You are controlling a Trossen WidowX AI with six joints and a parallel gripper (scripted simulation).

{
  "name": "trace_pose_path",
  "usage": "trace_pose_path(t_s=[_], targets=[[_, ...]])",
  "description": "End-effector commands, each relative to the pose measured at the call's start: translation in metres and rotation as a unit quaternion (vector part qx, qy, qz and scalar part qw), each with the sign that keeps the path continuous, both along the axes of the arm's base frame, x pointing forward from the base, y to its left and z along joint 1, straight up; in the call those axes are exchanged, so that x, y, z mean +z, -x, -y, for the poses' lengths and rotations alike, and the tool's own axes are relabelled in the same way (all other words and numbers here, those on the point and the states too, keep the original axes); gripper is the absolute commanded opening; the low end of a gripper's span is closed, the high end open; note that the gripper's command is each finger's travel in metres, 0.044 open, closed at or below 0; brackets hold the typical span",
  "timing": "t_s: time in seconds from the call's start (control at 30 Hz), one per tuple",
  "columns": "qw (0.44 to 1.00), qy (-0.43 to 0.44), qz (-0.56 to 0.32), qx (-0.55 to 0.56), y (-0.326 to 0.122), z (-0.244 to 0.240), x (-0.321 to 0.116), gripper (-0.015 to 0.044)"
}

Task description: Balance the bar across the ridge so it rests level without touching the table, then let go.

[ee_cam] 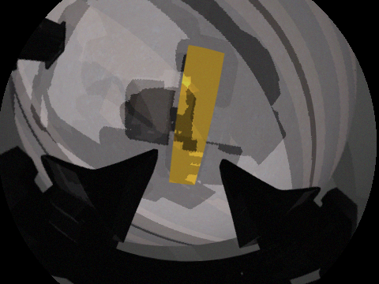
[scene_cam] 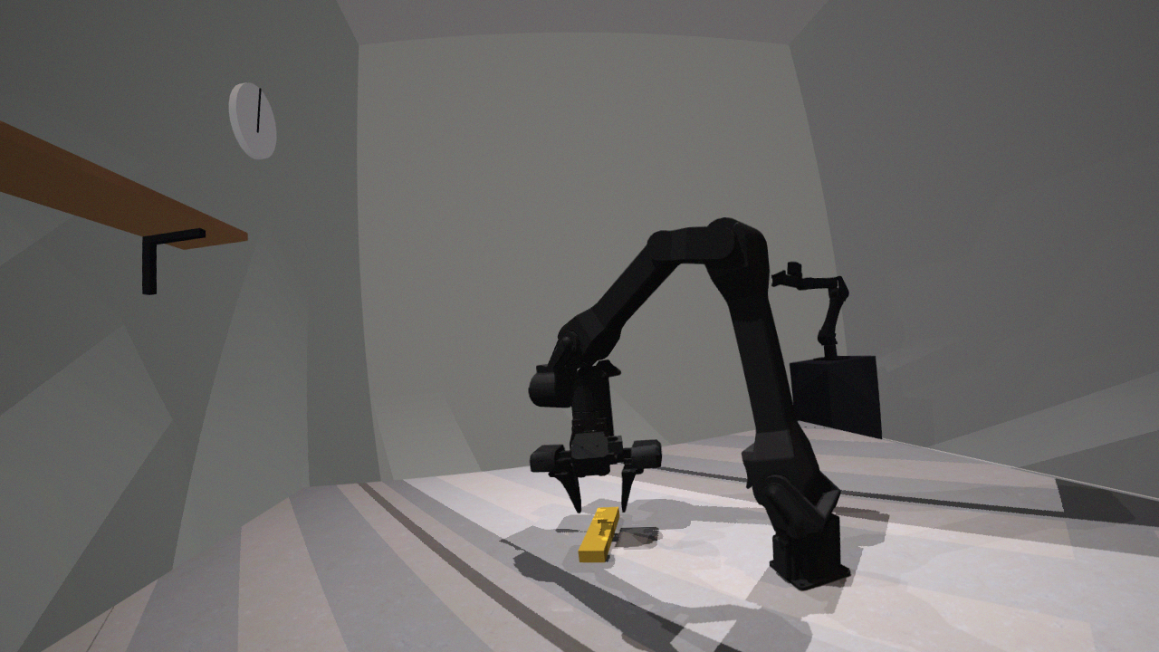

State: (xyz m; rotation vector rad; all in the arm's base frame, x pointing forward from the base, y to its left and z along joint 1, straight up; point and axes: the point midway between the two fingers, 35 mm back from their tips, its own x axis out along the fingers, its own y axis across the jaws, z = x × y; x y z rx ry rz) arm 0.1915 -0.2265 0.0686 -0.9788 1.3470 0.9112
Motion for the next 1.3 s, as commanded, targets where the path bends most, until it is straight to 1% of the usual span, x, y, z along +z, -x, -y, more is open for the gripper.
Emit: trace_pose_path(t_s=[0.0, 0.23, 0.8, 1.0, 1.23, 1.27], targets=[[1.0, -0.004, -0.006, 0.002, 0.001, -0.001, -0.01, 0.0315], [1.0, -0.004, -0.006, 0.002, 0.001, -0.001, -0.021, 0.0315], [1.0, -0.004, -0.006, 0.002, 0.001, -0.001, -0.021, 0.0315], [1.0, -0.004, -0.003, 0.0, 0.001, -0.001, -0.019, 0.0157], [1.0, -0.004, -0.003, 0.0, 0.001, -0.001, -0.019, 0.0111], [1.0, -0.004, -0.003, 0.0, 0.001, -0.001, -0.019, 0.0085]])
